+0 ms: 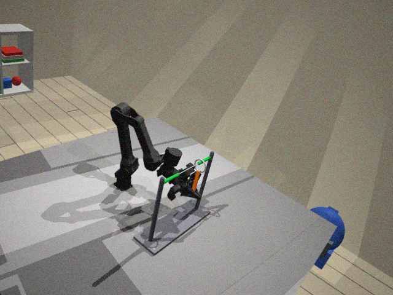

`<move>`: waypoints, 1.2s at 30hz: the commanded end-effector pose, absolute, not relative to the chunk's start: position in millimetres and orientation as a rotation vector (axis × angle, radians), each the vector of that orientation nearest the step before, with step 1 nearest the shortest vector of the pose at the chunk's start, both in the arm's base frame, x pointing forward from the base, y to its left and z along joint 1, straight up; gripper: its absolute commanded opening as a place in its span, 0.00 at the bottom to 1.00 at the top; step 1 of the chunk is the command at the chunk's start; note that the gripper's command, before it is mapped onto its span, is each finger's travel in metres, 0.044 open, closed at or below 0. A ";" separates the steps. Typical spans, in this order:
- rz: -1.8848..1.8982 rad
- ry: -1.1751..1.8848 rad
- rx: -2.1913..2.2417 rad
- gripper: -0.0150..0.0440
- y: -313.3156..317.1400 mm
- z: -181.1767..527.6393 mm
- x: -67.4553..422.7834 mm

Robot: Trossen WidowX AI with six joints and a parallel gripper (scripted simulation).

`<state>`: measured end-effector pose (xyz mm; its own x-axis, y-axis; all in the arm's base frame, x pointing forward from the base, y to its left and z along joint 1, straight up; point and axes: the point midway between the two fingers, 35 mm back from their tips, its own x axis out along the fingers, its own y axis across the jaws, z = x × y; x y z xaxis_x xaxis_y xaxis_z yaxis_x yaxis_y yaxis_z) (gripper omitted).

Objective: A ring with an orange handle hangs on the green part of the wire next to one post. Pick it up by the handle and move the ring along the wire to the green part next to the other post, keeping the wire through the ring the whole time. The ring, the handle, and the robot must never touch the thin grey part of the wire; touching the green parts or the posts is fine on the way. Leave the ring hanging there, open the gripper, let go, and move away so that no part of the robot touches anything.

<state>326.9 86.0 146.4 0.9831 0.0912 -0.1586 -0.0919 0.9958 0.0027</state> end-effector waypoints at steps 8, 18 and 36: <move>0.092 0.159 -0.005 0.31 86.0 146.3 326.9; 0.091 0.160 -0.004 0.53 85.8 149.1 318.2; 0.089 0.164 0.000 0.53 82.1 154.1 282.4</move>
<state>288.9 83.9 155.5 0.9829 0.0923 -0.1592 -0.0929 0.9957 0.0038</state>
